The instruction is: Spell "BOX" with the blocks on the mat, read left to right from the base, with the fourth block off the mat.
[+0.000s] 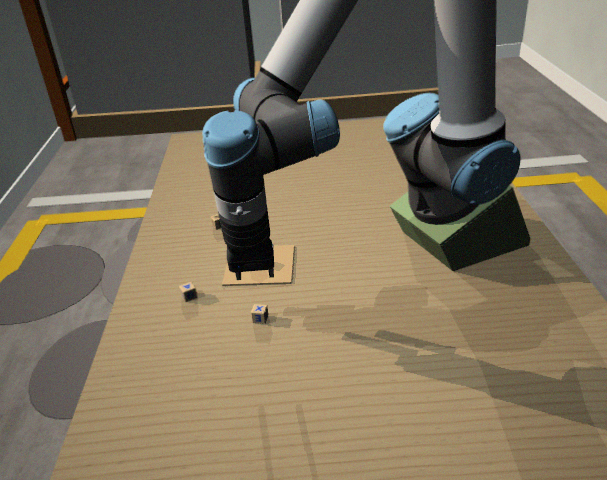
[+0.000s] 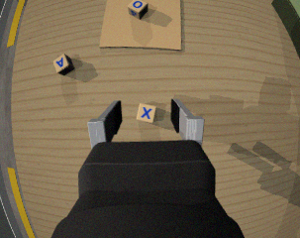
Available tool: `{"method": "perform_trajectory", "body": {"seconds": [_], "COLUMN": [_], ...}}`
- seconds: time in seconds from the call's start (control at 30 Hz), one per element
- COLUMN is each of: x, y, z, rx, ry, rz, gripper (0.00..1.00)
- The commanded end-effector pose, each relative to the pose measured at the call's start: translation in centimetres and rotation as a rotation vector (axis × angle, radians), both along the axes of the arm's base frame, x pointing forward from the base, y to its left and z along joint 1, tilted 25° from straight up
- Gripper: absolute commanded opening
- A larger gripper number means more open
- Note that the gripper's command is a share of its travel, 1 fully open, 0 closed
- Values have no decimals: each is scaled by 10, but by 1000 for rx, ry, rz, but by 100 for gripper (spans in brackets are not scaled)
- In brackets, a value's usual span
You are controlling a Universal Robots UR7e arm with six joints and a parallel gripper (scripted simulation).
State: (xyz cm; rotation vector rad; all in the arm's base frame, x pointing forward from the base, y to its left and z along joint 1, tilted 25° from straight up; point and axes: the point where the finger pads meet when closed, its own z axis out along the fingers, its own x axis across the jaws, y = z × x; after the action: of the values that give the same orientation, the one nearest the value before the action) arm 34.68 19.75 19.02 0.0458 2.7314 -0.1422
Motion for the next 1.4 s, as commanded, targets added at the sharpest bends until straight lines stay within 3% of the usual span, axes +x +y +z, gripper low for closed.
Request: {"method": "perform_trajectory", "body": {"seconds": [0.0,0.17,0.43,0.57,1.37], "x": [3,20,108,132,135], "y": [-1,-8,-64,-85,-88], "z": [1,7,34,41,42], "rx": [1,1,2,1,0], "ry": [-1,1,2,-1,-2], "rz": [0,0,0,0,0], "gripper": [100,100,100,100,100]}}
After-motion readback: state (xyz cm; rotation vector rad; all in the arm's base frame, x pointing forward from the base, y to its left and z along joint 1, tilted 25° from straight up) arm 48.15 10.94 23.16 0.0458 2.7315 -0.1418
